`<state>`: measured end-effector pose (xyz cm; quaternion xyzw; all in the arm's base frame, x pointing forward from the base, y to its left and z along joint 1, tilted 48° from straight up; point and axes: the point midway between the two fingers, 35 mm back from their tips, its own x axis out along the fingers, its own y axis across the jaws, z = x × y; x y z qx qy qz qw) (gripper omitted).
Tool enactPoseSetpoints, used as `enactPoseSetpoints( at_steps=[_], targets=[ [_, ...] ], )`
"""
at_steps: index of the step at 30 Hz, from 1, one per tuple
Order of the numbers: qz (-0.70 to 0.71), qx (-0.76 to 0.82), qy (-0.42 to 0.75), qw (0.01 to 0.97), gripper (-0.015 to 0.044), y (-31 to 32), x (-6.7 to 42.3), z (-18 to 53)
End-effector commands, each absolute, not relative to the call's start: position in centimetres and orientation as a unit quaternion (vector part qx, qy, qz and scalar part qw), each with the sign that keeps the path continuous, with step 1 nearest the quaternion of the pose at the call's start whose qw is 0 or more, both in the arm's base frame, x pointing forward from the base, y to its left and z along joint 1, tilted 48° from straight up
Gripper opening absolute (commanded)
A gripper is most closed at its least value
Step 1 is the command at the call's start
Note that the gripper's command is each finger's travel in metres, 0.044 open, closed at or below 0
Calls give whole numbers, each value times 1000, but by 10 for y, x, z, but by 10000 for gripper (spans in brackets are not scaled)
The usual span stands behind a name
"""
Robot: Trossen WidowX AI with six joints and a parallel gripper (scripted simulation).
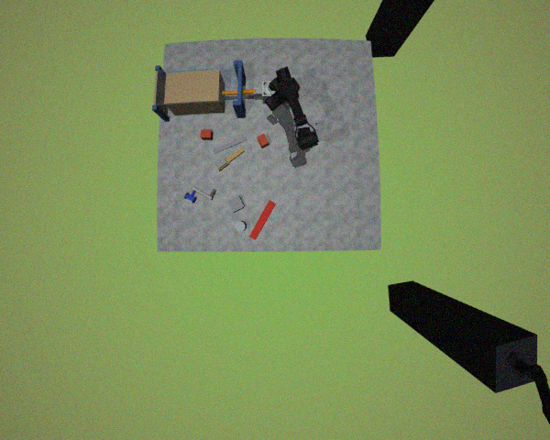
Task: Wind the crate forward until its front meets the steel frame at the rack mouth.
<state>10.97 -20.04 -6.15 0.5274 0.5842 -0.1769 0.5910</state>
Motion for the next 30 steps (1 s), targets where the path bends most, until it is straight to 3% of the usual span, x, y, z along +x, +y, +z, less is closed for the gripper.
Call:
enactPoseSetpoints(
  at_steps=[1, 4, 30],
  targets=[
    [-177, 528, 584, 591, 20, -201, 110, -61],
    [-177, 528, 584, 591, 0, -201, 110, -61],
    [-176, 531, 583, 589, 0, -200, 100, -66]
  ],
)
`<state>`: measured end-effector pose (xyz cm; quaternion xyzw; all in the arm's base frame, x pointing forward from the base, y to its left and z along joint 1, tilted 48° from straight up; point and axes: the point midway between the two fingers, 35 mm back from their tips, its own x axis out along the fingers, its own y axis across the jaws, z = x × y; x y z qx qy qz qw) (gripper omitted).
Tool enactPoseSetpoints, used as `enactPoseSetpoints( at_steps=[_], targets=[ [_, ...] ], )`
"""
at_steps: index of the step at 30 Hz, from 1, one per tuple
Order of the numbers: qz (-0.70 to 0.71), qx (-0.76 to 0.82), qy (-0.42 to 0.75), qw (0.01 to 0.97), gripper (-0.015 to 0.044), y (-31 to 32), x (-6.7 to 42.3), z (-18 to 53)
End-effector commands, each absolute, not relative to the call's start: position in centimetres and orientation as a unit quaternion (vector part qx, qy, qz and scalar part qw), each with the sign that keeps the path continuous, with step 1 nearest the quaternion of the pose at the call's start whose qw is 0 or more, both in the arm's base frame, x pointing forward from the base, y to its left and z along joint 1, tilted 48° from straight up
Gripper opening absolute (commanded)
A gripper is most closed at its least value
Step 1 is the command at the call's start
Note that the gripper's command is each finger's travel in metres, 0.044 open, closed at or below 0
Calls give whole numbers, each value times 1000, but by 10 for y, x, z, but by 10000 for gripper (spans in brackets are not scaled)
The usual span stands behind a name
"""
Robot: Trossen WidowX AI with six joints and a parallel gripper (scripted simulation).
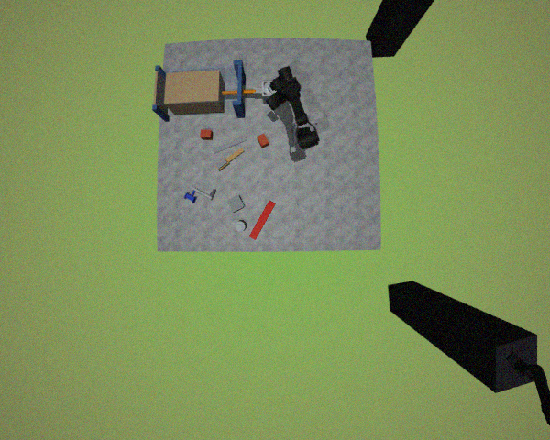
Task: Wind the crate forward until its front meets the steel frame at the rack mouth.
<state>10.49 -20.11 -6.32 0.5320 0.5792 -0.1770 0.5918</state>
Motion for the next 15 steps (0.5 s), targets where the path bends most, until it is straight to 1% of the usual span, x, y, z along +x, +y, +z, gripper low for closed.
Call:
enactPoseSetpoints(
  at_steps=[1, 15],
  targets=[
    [-176, 531, 583, 589, 0, -200, 100, -66],
    [-177, 531, 583, 589, 0, -206, 86, -73]
  ],
)
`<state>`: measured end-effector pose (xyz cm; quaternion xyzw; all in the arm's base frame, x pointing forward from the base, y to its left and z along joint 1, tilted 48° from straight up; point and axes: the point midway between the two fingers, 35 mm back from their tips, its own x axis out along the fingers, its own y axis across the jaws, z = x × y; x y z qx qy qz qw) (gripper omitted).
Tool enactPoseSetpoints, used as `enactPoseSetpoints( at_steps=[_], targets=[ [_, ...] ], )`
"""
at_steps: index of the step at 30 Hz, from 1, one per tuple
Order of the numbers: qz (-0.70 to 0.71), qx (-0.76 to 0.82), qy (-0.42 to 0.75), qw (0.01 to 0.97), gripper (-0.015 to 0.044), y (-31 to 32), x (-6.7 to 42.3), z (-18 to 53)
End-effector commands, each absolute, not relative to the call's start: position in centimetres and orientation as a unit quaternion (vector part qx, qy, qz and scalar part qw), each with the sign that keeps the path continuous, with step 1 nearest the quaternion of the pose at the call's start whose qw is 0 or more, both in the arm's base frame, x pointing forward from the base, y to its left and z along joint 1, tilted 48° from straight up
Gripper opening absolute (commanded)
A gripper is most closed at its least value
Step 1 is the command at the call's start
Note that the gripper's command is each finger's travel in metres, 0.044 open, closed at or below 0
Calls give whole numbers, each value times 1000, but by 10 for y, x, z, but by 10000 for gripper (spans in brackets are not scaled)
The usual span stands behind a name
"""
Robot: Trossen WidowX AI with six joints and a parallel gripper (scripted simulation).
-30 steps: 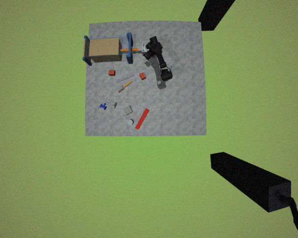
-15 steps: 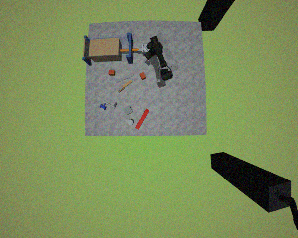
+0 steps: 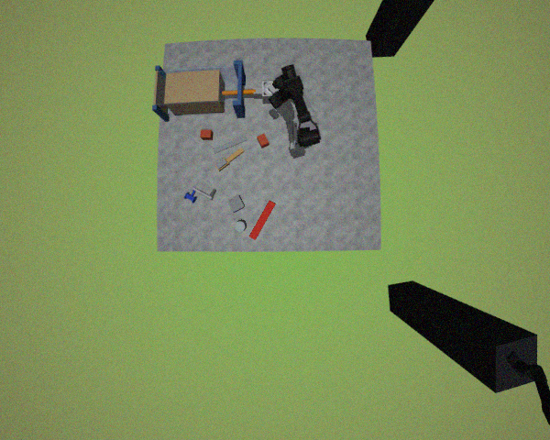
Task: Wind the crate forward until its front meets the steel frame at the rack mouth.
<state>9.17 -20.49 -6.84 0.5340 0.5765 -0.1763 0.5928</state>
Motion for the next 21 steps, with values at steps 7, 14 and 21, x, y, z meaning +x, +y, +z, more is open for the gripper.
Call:
enactPoseSetpoints(
  at_steps=[7, 14, 21],
  targets=[
    [-177, 531, 583, 589, 0, -210, 79, -77],
    [-177, 531, 583, 589, 0, -214, 73, -82],
    [-178, 531, 583, 589, 0, -219, 67, -86]
  ],
)
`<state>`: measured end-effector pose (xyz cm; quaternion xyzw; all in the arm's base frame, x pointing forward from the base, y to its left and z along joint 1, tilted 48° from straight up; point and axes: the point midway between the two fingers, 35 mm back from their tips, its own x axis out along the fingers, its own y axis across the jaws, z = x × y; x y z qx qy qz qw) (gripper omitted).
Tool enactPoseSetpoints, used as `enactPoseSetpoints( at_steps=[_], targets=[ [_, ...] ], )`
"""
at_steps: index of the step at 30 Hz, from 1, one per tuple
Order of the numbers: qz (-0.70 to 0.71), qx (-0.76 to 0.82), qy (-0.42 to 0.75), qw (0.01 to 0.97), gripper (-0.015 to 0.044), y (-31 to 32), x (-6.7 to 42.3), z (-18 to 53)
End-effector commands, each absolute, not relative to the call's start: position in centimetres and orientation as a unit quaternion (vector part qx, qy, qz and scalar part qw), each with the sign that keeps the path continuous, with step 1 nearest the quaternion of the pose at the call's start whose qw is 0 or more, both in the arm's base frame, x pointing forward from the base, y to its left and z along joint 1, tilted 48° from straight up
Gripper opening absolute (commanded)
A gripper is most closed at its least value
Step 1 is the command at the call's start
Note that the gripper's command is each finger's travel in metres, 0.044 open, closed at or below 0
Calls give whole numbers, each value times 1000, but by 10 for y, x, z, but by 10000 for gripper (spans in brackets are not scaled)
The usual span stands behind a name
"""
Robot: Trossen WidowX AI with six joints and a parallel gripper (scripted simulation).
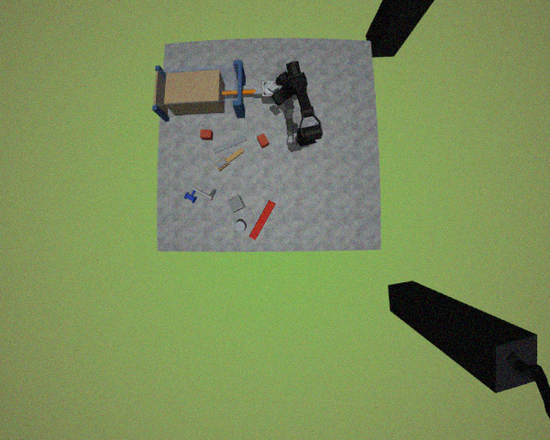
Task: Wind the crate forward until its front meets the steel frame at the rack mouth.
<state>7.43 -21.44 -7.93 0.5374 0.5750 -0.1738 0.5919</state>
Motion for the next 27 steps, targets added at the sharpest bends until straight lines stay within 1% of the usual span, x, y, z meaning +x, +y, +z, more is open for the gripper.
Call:
enactPoseSetpoints(
  at_steps=[1, 27],
  targets=[
    [-178, 531, 583, 589, 0, -219, 67, -87],
    [-179, 530, 584, 589, 0, -239, 52, -107]
  ],
)
